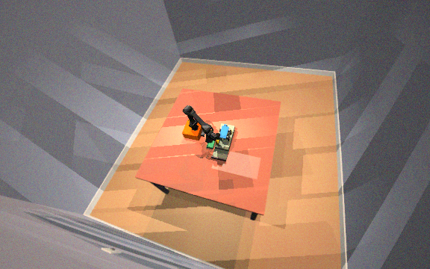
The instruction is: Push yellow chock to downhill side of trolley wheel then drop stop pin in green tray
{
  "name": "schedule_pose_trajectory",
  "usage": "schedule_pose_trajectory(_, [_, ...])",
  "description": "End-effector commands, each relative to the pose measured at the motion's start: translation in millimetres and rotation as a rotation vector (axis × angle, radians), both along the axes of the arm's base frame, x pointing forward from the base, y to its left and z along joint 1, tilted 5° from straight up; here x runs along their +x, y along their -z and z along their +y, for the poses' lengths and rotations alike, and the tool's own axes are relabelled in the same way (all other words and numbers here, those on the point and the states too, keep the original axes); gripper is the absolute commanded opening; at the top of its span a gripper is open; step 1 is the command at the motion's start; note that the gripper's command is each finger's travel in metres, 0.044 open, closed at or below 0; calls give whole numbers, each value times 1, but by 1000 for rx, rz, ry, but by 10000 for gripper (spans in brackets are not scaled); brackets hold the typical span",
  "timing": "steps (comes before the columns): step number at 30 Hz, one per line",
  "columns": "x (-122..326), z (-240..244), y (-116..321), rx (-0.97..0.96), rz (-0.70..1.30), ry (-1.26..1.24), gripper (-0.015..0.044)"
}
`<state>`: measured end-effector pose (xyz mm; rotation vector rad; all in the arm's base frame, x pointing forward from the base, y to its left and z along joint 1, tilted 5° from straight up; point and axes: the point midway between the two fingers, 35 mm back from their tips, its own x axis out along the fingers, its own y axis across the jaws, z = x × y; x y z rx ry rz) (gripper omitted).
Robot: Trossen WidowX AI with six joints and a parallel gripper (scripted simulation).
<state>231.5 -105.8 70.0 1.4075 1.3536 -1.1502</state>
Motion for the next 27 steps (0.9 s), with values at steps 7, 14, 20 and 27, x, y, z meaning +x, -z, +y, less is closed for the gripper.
schedule_pose_trajectory(7, [0, -6, -1, -24, 15, 93, 0])
schedule_pose_trajectory(14, [-1, -5, -1, -68, 45, 306, 0])
schedule_pose_trajectory(20, [-1, -3, -1, -103, 70, 486, 0])
schedule_pose_trajectory(27, [-1, -2, -1, -142, 95, 696, 0])
